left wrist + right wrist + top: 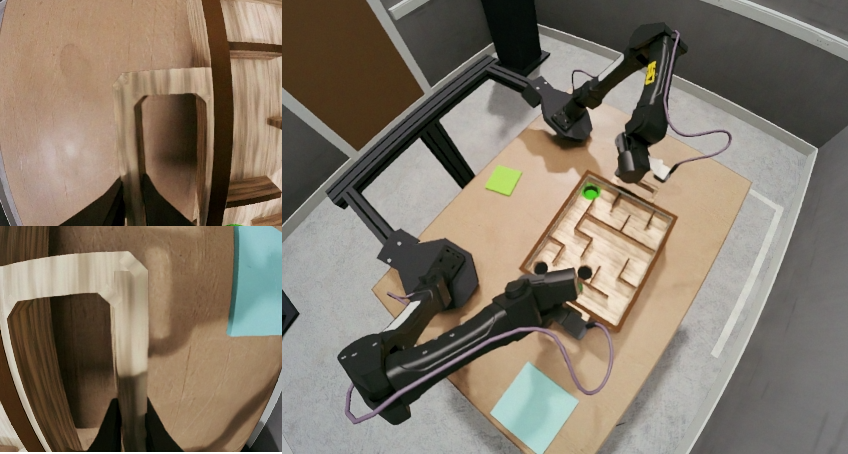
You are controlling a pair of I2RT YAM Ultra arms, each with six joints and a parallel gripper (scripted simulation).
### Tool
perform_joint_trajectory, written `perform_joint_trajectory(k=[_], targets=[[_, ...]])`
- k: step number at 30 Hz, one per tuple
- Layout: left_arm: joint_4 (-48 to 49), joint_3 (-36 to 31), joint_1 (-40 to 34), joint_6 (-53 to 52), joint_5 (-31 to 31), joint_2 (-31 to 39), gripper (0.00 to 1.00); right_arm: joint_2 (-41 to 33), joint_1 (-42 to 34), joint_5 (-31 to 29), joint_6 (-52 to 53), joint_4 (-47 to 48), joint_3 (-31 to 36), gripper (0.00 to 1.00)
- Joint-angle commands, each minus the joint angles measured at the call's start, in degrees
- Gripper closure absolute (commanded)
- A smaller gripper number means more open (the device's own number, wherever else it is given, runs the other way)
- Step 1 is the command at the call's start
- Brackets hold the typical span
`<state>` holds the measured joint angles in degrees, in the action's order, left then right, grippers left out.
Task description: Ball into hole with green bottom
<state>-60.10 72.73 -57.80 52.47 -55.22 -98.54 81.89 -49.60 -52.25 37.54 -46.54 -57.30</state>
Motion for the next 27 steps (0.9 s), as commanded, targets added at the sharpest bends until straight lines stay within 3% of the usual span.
perform_joint_trajectory(k=[1,2,4,8,13,15,19,22,24,26,27], targets=[[6.57,4.66,-5.16,-1.42,2.27,-0.58,1.0,0.01,-3.76,6.04,-3.46,9.27,-3.42,1.0],[10.57,3.38,-5.47,-2.45,0.8,0.56,1.0,-1.76,-4.21,3.46,-2.84,10.47,-1.02,1.0],[13.68,0.63,-5.09,-3.78,0.85,2.45,1.0,-0.03,-5.69,1.26,-0.98,9.09,-2.74,1.0],[16.55,-1.53,-3.7,-6.57,3.57,3.5,1.0,1.76,-7.08,0.51,3.56,2.73,-4.7,1.0],[20.01,-4.08,-3.02,-8.16,3.18,4.99,1.0,1.99,-8.35,-1.2,3.54,2.86,-5.56,1.0],[13.56,-1.52,-3.58,-5.23,2.71,2.36,1.0,0.99,-7.25,2.76,-0.9,6.59,-5.23,1.0],[7.44,2.49,-4.46,-1.27,1.87,0.5,1.0,0.64,-3.83,4.87,-3.91,9.49,-5.16,1.0],[2.77,5.62,-4.98,1.39,1.58,-1.36,1.0,-1.47,-2.57,7.26,-4.67,10.72,-1.45,1.0],[8.19,5.26,-4.1,-3.62,4.85,-0.27,1.0,1.5,-3.57,5.78,-0.48,3.82,-5.64,1.0],[12.39,2.08,-4.0,-4.49,2.97,1.99,1.0,1.01,-5.17,2.68,0.21,5.54,-4.82,1.0],[10.39,1.87,-3.79,-3.76,3.23,1.98,1.0,1.01,-5.09,4.24,-1.1,6.15,-5.22,1.0]])
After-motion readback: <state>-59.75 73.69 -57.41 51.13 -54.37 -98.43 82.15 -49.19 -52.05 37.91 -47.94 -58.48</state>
